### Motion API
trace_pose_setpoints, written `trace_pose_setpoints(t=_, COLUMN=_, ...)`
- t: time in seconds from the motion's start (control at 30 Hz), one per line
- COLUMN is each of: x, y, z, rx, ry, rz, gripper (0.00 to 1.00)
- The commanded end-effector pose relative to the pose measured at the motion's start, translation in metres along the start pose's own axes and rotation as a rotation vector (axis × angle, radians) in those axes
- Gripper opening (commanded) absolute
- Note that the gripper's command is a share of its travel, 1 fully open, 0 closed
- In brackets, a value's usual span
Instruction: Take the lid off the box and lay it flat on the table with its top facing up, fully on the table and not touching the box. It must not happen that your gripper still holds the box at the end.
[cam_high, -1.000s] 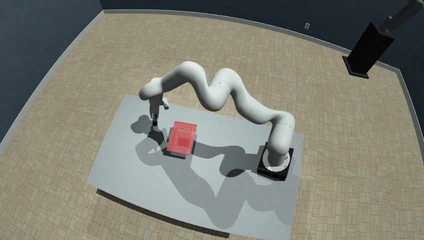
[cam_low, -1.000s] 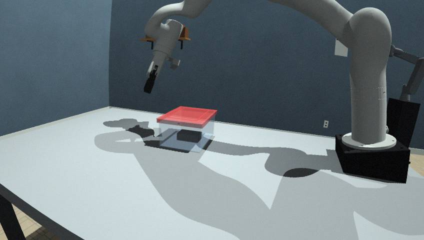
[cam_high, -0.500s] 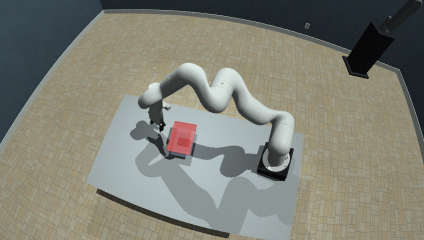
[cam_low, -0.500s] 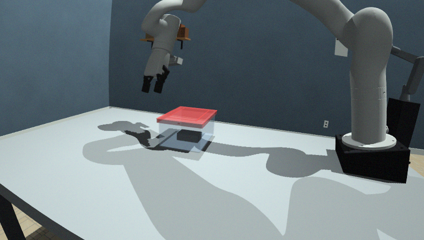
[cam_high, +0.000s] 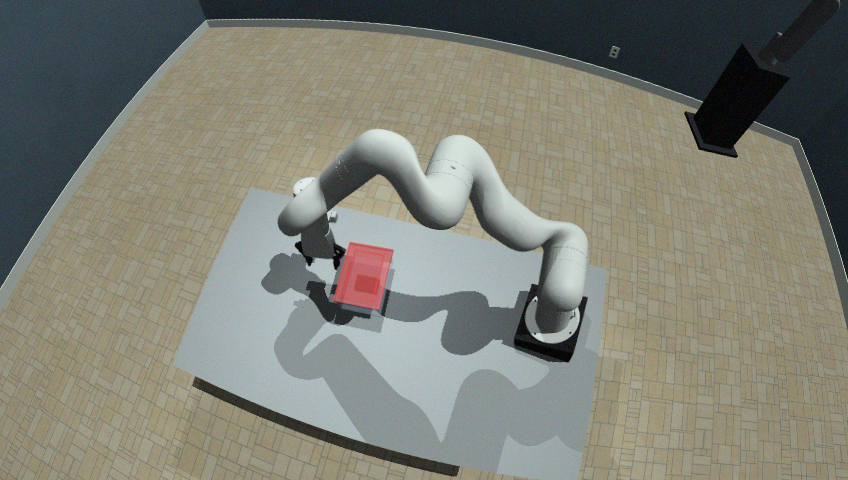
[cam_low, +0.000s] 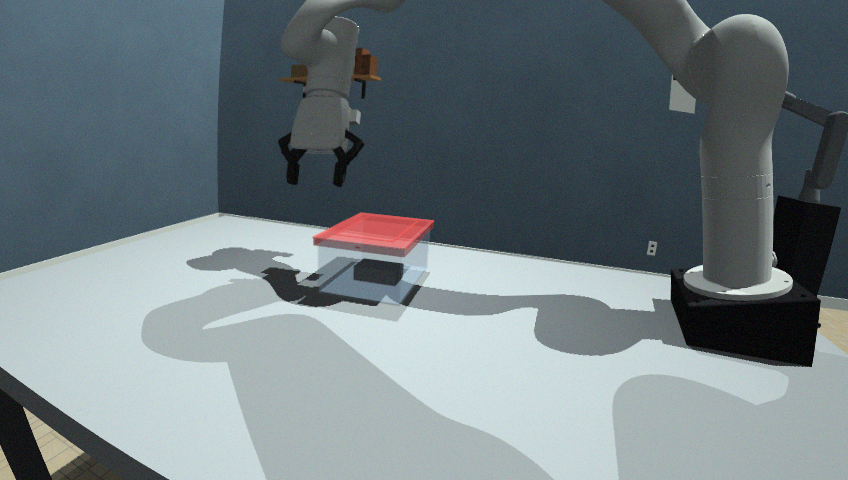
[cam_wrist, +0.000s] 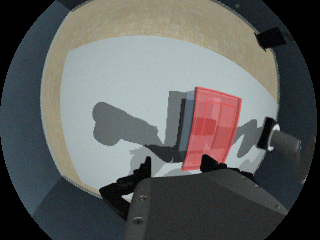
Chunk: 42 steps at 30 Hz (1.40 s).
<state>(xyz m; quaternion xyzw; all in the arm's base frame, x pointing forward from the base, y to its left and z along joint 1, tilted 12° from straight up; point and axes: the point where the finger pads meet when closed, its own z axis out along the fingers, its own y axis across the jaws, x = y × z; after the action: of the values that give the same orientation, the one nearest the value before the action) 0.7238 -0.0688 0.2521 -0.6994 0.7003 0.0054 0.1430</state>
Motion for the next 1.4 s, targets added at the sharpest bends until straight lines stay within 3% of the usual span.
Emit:
trace_pose_setpoints(t=0.0, x=-0.013, y=0.016, z=-0.001, rx=-0.023, ry=0.014, rz=-0.219, gripper=1.0)
trace_pose_setpoints(t=0.13, x=-0.024, y=0.032, z=-0.001, rx=-0.062, ry=0.029, rz=-0.418, gripper=1.0)
trace_pose_setpoints(t=0.2, x=-0.024, y=0.032, z=-0.001, rx=-0.062, ry=0.029, rz=-0.418, gripper=1.0)
trace_pose_setpoints(t=0.3, x=-0.034, y=0.048, z=-0.001, rx=-0.104, ry=0.039, rz=-0.626, gripper=1.0)
trace_pose_setpoints(t=0.37, x=-0.034, y=0.048, z=-0.001, rx=-0.104, ry=0.039, rz=-0.626, gripper=1.0)
trace_pose_setpoints(t=0.47, x=-0.044, y=0.066, z=-0.002, rx=-0.148, ry=0.043, rz=-0.831, gripper=1.0)
trace_pose_setpoints(t=0.63, x=-0.048, y=0.075, z=-0.003, rx=-0.174, ry=0.043, rz=-0.95, gripper=1.0)
trace_pose_setpoints(t=0.67, x=-0.053, y=0.083, z=-0.003, rx=-0.199, ry=0.041, rz=-1.061, gripper=1.0)
trace_pose_setpoints(t=0.77, x=-0.053, y=0.083, z=-0.003, rx=-0.199, ry=0.041, rz=-1.061, gripper=1.0)
trace_pose_setpoints(t=0.83, x=-0.061, y=0.102, z=-0.005, rx=-0.247, ry=0.034, rz=-1.265, gripper=1.0)
trace_pose_setpoints(t=0.93, x=-0.061, y=0.102, z=-0.005, rx=-0.251, ry=0.033, rz=-1.286, gripper=1.0)
trace_pose_setpoints(t=1.03, x=-0.068, y=0.12, z=-0.007, rx=-0.304, ry=0.018, rz=-1.499, gripper=1.0)
trace_pose_setpoints(t=1.1, x=-0.068, y=0.12, z=-0.007, rx=-0.307, ry=0.016, rz=-1.515, gripper=1.0)
trace_pose_setpoints(t=1.17, x=-0.075, y=0.133, z=-0.003, rx=-0.306, ry=-0.029, rz=-1.543, gripper=1.0)
trace_pose_setpoints(t=1.2, x=-0.086, y=0.147, z=0.004, rx=-0.283, ry=-0.095, rz=-1.513, gripper=1.0)
trace_pose_setpoints(t=1.23, x=-0.086, y=0.147, z=0.004, rx=-0.283, ry=-0.095, rz=-1.513, gripper=1.0)
trace_pose_setpoints(t=1.27, x=-0.097, y=0.161, z=0.01, rx=-0.257, ry=-0.158, rz=-1.482, gripper=1.0)
trace_pose_setpoints(t=1.33, x=-0.097, y=0.161, z=0.01, rx=-0.257, ry=-0.158, rz=-1.482, gripper=1.0)
trace_pose_setpoints(t=1.37, x=-0.109, y=0.174, z=0.016, rx=-0.228, ry=-0.219, rz=-1.449, gripper=1.0)
